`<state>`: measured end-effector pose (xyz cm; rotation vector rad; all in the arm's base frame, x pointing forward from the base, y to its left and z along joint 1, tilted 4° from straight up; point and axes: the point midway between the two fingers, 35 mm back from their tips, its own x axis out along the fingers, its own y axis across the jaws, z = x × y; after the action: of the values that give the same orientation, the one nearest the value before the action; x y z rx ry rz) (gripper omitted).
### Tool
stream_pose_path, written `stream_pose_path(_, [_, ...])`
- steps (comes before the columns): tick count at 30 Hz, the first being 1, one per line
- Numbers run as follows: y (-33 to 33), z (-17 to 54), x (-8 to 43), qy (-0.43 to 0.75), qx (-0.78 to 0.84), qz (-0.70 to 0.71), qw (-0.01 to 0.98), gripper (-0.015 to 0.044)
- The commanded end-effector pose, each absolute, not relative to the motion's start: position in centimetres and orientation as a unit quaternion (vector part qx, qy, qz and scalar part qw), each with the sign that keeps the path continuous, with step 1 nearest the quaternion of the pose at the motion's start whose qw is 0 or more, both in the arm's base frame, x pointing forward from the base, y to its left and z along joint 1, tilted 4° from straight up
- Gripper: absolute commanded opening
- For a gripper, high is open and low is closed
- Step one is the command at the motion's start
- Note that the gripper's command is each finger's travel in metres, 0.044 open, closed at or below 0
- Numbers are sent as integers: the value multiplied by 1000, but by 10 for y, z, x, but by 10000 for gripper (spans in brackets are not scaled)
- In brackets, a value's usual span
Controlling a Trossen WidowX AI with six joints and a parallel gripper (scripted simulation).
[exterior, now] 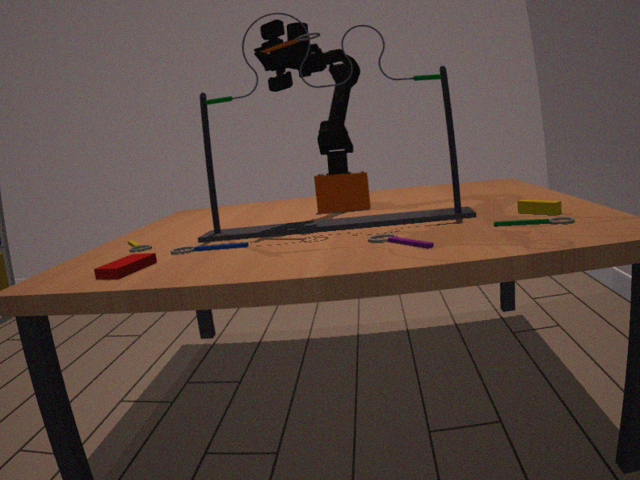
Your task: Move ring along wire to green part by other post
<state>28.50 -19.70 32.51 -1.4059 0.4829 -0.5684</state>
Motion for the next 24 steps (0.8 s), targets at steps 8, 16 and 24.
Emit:
stream_pose_path(8, [-197, 331, 285, 204, -683, -258, 652, -150])
stream_pose_path(16, [-197, 335, 286, 196, -717, -260, 616, -150])
stream_pose_path(24, [-197, 339, 286, 188, -750, -261, 579, -150])
